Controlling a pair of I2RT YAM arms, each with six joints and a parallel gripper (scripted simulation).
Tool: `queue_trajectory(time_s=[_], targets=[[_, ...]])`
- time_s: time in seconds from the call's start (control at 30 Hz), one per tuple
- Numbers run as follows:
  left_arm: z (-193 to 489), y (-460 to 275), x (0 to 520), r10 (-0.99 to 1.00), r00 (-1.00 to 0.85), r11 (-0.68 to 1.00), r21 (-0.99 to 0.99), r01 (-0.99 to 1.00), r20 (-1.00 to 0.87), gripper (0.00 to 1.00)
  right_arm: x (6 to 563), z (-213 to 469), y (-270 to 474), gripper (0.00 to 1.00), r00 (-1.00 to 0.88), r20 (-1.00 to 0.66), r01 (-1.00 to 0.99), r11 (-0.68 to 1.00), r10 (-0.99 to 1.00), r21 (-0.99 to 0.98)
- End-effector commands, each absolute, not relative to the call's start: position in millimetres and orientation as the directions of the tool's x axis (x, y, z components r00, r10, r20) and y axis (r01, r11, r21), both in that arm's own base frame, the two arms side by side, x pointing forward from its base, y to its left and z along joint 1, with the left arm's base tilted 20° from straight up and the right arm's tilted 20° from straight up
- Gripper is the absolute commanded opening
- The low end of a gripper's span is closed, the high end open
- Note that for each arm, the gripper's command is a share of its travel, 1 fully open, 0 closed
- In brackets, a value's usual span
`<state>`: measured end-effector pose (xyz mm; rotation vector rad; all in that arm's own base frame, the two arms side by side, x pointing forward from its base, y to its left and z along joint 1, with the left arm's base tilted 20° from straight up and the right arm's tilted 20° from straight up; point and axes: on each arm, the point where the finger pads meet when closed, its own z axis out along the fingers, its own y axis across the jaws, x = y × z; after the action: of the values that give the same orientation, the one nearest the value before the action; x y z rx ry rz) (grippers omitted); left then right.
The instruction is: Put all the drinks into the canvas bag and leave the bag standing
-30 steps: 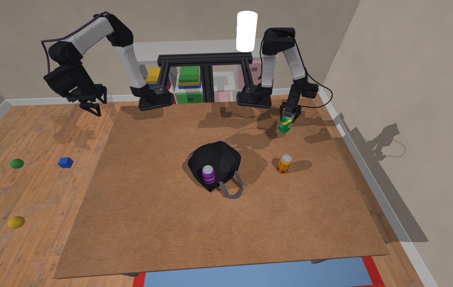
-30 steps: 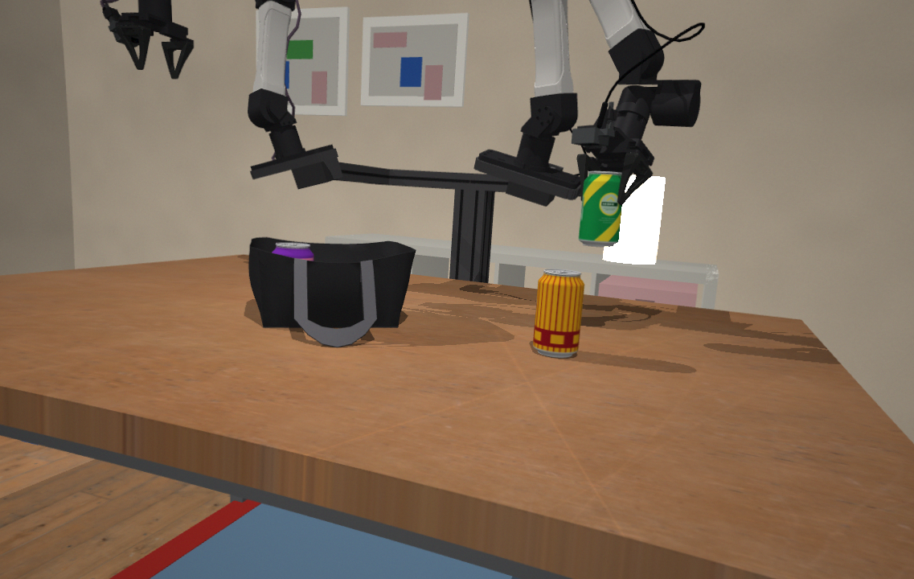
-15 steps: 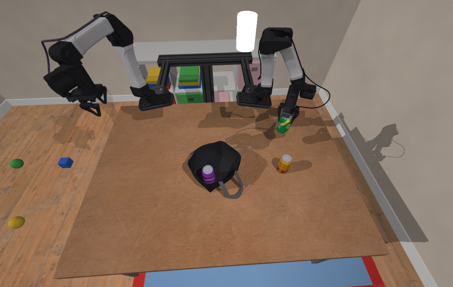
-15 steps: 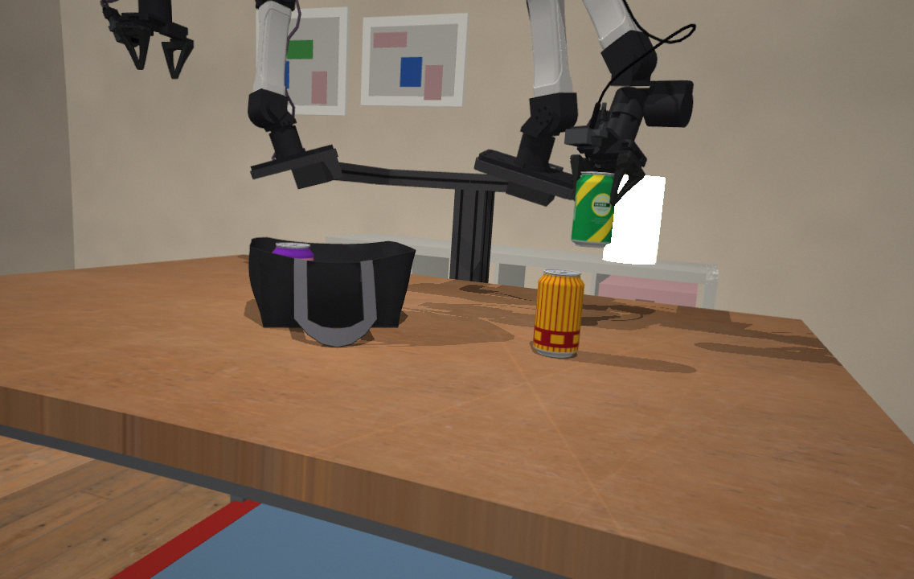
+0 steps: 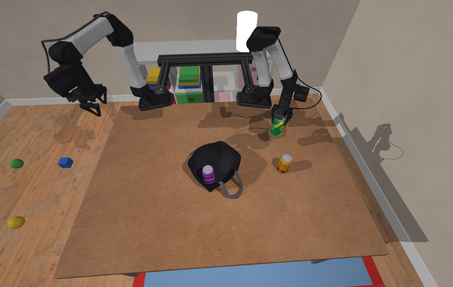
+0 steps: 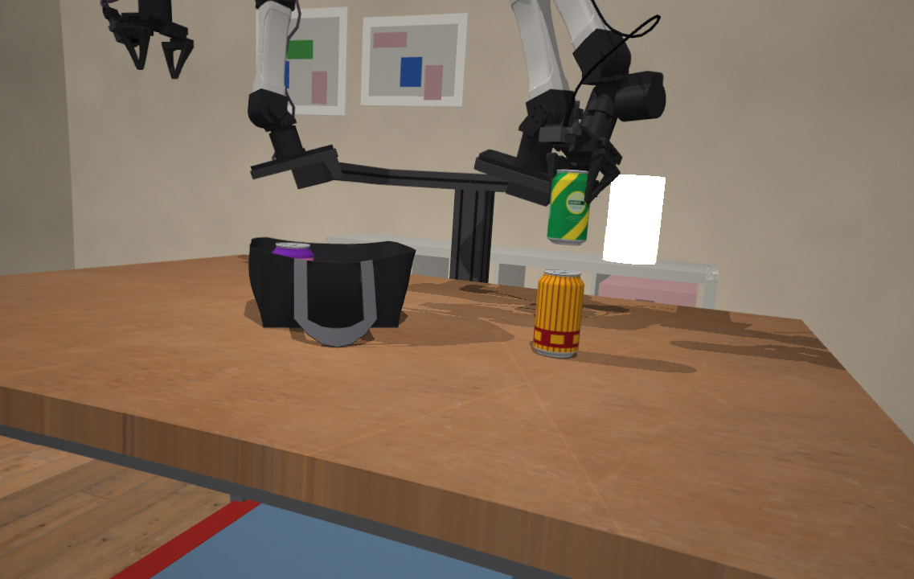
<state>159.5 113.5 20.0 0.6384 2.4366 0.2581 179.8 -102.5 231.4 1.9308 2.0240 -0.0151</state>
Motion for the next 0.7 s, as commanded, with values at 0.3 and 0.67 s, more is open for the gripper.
queue_trajectory(time_s=[0.3, 0.67], targets=[[20, 94, 174, 0.470, -0.720, 0.879, 0.349, 0.326, -0.510, 0.70, 183, 238, -103, 0.86, -0.010, -0.274, 0.964, 0.082, 0.962, 0.252], [25, 84, 184, 0.515, -0.687, 0.854, 0.376, 0.360, -0.512, 0.70, 183, 238, -103, 0.86, -0.010, -0.274, 0.964, 0.082, 0.962, 0.252]])
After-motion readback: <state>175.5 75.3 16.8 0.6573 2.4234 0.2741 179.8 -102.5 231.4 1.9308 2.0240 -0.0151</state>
